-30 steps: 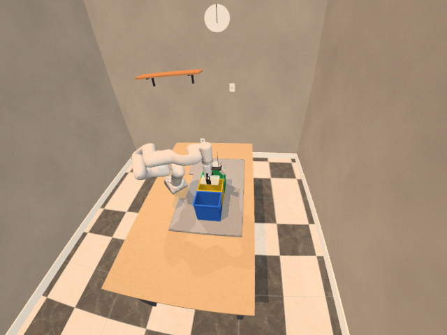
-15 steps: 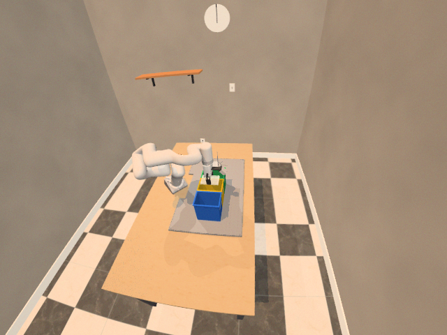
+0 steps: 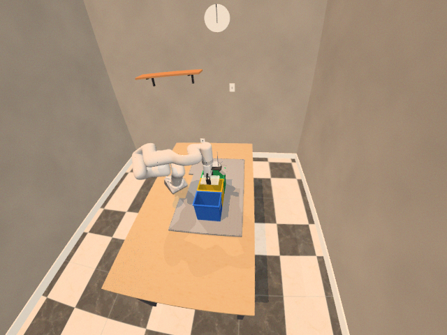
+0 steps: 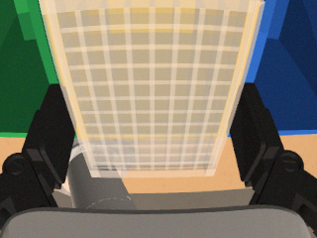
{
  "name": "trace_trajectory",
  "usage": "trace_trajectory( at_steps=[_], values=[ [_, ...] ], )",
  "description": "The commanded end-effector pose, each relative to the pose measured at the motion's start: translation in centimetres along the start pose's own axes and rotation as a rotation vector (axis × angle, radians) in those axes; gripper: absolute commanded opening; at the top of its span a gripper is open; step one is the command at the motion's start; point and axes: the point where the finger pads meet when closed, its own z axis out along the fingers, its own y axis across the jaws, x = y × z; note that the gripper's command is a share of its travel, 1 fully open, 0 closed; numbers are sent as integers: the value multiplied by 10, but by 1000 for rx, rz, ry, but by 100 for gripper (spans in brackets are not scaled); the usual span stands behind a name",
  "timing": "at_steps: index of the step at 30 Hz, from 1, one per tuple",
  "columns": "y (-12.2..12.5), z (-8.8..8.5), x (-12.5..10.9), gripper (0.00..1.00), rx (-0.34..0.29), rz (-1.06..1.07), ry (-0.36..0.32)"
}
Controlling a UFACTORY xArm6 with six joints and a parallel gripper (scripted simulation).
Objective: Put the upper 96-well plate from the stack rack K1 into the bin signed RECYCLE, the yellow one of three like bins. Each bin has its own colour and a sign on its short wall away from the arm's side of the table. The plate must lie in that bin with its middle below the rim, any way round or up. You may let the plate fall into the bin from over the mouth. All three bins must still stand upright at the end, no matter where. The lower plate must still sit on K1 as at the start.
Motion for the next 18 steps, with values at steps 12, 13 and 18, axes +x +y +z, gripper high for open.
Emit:
trace_trajectory(
  at_steps=[12, 13, 18],
  values=[
    [0, 16, 1, 0, 1, 1, 3],
    [0, 17, 1, 0, 1, 1, 3],
    [0, 18, 1, 0, 1, 1, 3]
  ],
)
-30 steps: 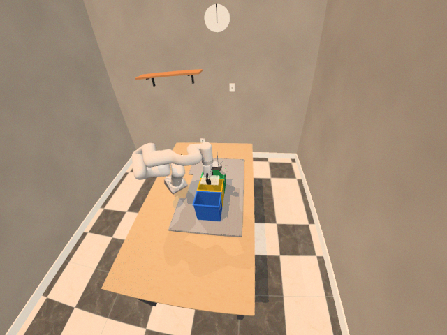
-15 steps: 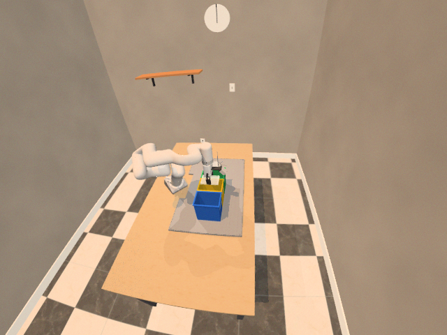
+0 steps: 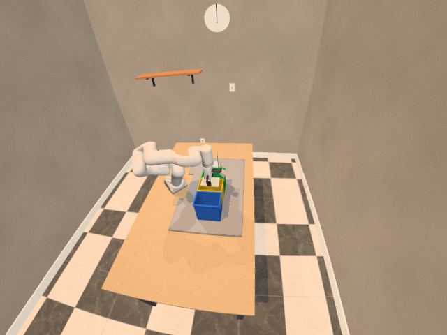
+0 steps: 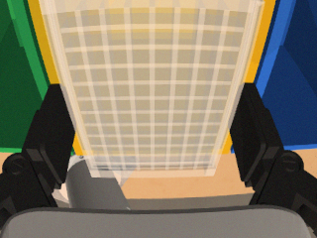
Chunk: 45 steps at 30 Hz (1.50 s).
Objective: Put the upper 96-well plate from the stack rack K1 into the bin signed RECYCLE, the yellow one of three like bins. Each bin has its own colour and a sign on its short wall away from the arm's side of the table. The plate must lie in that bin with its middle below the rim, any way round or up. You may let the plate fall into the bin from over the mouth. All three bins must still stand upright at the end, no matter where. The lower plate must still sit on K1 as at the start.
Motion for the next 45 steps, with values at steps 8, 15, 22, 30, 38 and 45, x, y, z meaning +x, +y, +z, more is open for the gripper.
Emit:
trace_trajectory(
  at_steps=[8, 15, 22, 30, 38, 45],
  values=[
    [0, -1, 1, 0, 1, 1, 3],
    [0, -1, 1, 0, 1, 1, 3],
    [0, 0, 1, 0, 1, 1, 3],
    [0, 2, 1, 0, 1, 1, 3],
    [0, 3, 1, 0, 1, 1, 3],
    [0, 4, 1, 0, 1, 1, 3]
  ],
)
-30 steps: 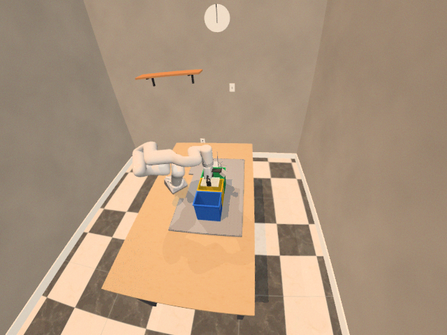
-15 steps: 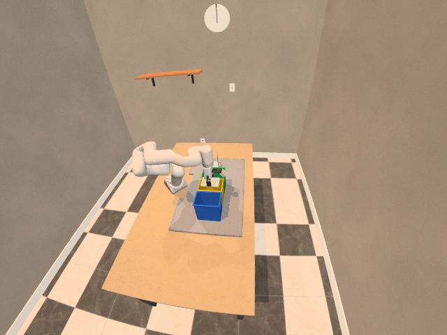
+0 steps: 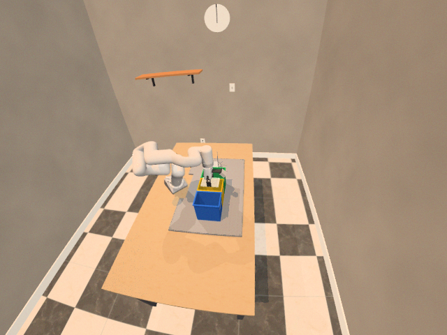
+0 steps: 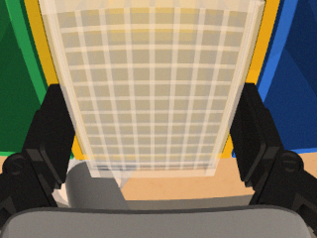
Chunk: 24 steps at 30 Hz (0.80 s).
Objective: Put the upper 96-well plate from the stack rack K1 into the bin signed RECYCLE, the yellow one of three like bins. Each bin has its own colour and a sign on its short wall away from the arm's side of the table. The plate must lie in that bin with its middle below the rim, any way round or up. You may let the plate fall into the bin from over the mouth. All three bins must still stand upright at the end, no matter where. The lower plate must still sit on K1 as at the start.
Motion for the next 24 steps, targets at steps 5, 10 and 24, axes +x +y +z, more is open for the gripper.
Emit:
trace_trajectory(
  at_steps=[5, 10, 24],
  values=[
    [0, 0, 1, 0, 1, 1, 3],
    [0, 1, 1, 0, 1, 1, 3],
    [0, 3, 1, 0, 1, 1, 3]
  ],
)
